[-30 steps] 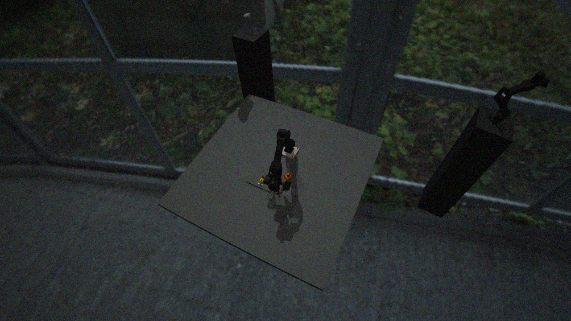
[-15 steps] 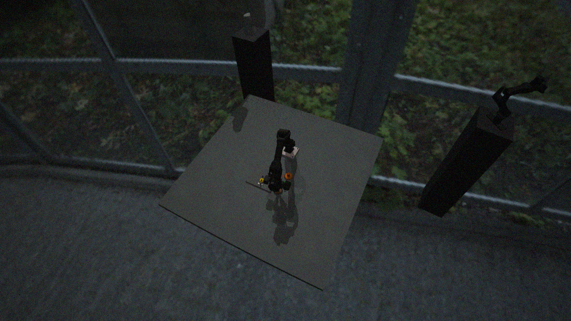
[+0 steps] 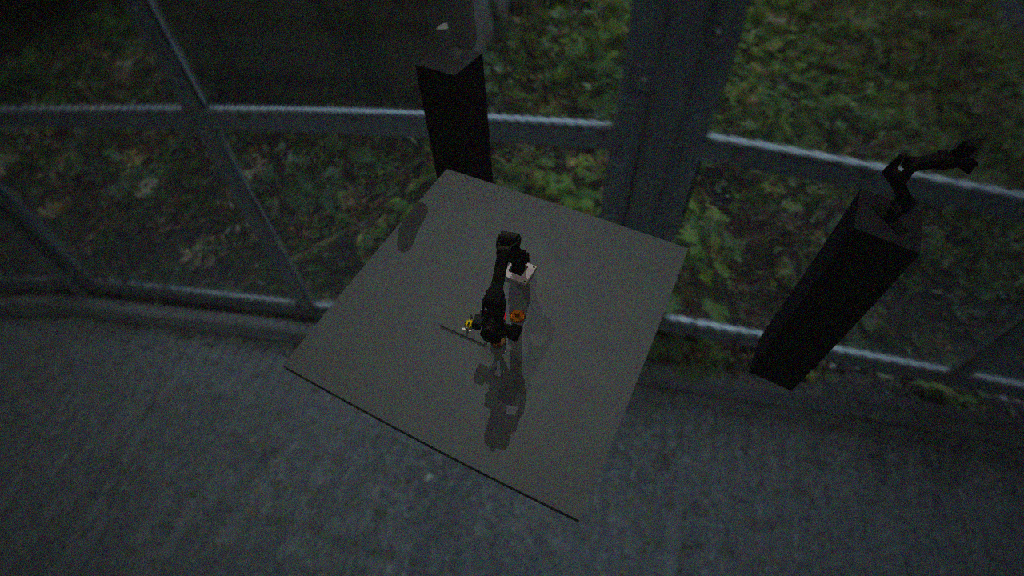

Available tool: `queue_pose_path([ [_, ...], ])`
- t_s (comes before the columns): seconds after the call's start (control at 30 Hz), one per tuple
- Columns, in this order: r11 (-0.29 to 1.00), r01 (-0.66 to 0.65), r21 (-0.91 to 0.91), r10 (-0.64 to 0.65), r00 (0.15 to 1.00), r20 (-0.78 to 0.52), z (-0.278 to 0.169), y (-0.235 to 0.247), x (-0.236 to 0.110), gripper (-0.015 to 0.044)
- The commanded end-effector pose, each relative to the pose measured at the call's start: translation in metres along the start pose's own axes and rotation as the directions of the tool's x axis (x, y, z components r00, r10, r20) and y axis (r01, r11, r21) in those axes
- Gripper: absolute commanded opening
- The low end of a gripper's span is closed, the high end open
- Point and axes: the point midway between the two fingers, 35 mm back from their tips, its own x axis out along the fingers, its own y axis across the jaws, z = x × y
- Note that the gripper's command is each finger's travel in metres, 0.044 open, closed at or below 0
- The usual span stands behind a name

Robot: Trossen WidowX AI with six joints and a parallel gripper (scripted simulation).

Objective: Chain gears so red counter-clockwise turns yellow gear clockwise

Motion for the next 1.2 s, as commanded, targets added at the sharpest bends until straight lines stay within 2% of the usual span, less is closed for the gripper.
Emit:
queue_pose_path([
  [0.0,1.000,0.001,0.003,-0.001,1.000,0.003,0.002,0.000,-0.007,0.0000],
  [1.17,1.000,-0.002,0.003,0.002,1.000,0.025,0.009,0.003,-0.076,0.0000],
])
